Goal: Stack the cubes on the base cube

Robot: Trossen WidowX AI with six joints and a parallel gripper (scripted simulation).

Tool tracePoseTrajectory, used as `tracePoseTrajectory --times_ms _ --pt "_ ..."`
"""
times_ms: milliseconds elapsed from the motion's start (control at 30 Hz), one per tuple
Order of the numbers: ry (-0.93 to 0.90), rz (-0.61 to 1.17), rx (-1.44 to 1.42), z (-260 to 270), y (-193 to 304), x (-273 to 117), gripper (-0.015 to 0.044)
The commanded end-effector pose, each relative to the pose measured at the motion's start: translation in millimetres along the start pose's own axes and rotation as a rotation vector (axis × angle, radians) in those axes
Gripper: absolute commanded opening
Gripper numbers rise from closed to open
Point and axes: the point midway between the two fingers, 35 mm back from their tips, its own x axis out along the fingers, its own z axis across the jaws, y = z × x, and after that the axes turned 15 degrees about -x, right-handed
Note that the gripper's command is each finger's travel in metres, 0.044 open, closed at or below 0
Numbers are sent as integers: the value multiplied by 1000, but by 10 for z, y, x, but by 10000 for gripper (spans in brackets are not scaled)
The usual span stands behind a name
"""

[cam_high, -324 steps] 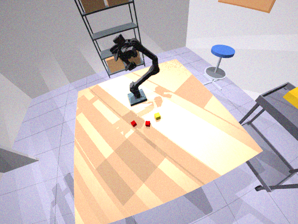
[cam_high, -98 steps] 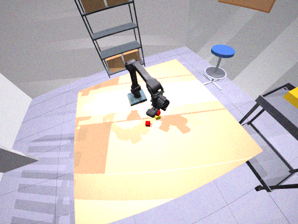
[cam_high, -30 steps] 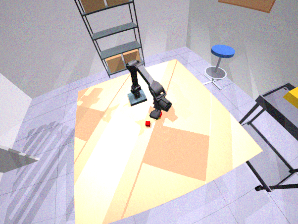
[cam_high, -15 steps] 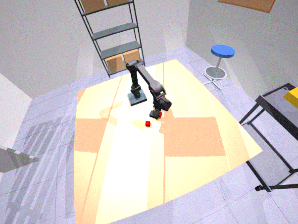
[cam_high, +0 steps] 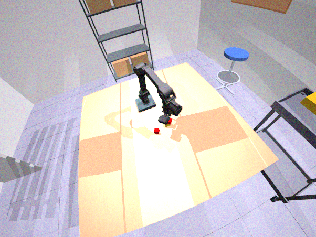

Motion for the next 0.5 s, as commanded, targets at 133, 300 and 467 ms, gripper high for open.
tracePoseTrajectory --times_ms 133,300,467 --pt "7 -8 1 -14 -17 -103 205" --pt "7 -8 1 -14 -17 -103 205" --pt "2 -9 247 -172 135 -154 265"
